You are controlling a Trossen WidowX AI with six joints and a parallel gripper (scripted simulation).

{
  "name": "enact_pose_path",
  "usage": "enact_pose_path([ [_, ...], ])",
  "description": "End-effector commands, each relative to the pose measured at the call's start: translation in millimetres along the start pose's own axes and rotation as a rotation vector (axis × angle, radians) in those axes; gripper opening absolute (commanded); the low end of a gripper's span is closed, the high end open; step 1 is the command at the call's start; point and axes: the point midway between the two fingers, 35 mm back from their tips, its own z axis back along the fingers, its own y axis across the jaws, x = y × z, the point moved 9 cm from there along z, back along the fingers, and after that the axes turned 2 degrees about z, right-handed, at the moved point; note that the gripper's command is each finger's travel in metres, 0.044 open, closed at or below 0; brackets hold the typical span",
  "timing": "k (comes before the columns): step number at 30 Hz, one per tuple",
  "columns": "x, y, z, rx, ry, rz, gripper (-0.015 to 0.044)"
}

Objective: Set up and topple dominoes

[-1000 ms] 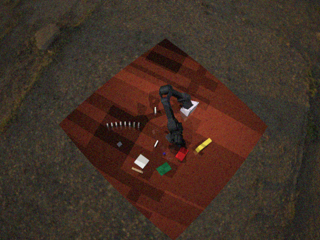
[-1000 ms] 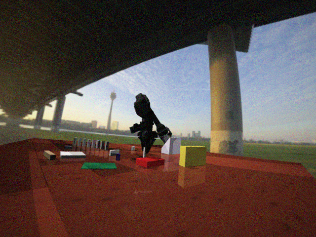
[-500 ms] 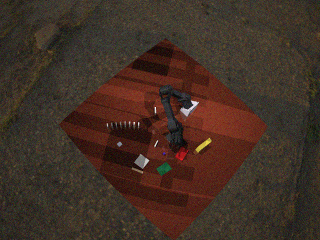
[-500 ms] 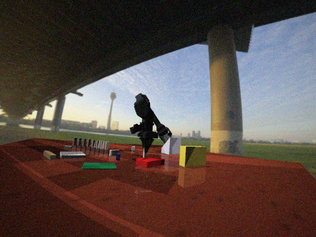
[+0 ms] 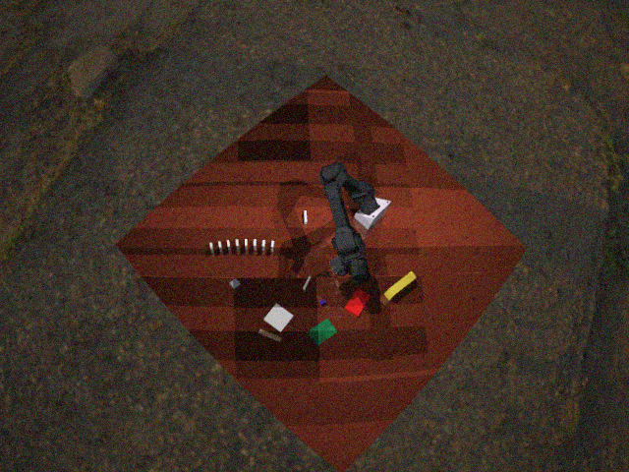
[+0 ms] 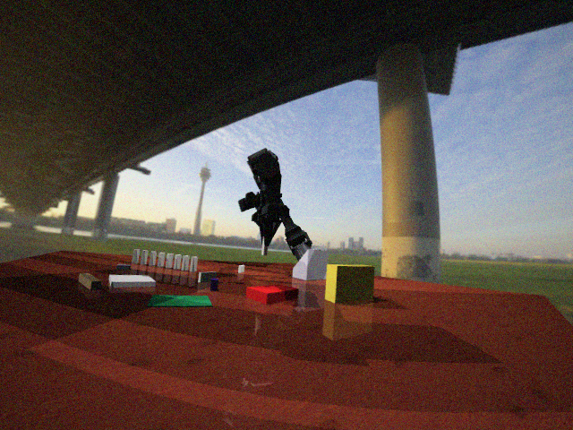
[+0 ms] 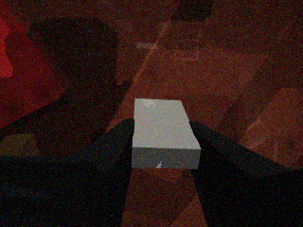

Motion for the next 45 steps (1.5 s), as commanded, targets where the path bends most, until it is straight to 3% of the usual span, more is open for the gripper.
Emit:
enact_pose_path([
  [1, -2.0, -5.7, 32.6, 0.011, 0.001, -0.012, 0.0107],
  [8, 18.5, -18.5, 35.4, 0.022, 0.004, -0.059, 0.0107],
  [17, 118.3, -121.1, 38.4, 0.035, 0.002, -0.346, 0.0107],
  [24, 156.8, -205.5, 33.2, 0.002, -0.010, -0.533, 0.0107],
  [31, 157.8, -206.7, 30.1, 0.001, -0.010, -0.536, 0.0107],
  [45, 162.8, -205.1, -31.2, 0.005, -0.010, -0.537, 0.0107],
])
